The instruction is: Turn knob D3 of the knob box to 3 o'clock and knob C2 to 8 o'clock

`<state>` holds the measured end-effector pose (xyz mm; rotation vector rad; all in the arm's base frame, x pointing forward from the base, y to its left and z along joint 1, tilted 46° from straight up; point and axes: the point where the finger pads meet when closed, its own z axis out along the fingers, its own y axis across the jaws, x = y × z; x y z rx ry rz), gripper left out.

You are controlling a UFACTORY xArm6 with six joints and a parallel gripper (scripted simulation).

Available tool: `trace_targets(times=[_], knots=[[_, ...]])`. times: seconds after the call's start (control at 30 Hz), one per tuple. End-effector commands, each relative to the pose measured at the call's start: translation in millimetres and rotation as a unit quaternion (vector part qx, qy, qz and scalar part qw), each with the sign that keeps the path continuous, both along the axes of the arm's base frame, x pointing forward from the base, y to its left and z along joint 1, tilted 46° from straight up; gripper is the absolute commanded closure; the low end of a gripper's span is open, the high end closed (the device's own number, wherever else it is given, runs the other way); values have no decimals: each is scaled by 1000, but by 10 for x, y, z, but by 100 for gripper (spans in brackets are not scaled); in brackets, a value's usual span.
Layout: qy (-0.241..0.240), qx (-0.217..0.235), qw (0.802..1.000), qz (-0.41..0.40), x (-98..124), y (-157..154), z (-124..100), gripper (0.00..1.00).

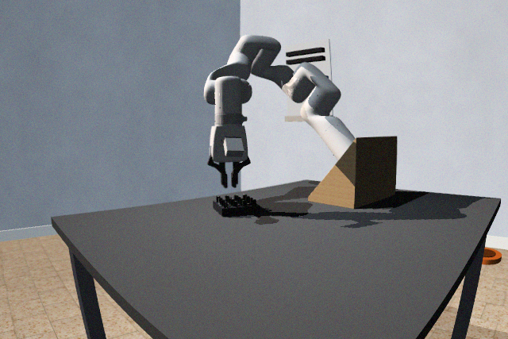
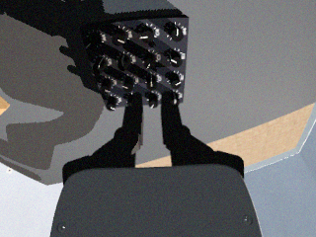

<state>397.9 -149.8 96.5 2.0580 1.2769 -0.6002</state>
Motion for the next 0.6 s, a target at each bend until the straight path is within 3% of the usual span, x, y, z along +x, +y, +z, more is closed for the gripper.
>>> trace_targets(times=[0.0,0.57], knots=[[-1,0,1000,1,11,-10,-6,81],[-1,0,1000,1,4,-140,-129,81]])
